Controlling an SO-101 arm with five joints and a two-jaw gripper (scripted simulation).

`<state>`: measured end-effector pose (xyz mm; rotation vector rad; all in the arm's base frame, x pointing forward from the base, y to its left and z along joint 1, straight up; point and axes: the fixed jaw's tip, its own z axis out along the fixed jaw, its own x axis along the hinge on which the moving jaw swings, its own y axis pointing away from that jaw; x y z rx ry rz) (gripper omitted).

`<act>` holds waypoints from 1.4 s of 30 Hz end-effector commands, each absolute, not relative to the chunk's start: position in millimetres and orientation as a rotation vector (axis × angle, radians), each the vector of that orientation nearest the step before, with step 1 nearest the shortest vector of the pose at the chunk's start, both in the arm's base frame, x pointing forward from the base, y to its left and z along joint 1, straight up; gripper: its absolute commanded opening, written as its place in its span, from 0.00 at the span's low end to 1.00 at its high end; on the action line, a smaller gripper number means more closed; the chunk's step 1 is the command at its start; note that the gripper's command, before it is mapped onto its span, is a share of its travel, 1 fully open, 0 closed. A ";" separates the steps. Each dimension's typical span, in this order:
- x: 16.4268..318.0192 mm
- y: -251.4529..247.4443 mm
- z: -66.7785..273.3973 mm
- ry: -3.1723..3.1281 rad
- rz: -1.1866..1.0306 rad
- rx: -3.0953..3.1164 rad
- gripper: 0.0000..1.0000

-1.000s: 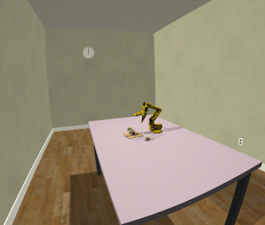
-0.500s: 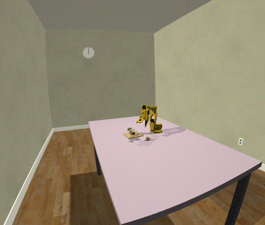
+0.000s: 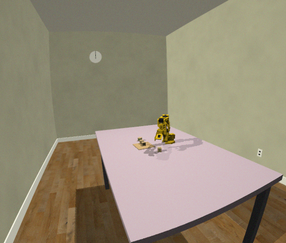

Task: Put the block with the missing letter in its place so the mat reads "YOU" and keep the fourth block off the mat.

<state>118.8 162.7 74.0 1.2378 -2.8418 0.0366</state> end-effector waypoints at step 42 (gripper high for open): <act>168.3 129.4 92.5 -3.097 -0.039 0.836 0.35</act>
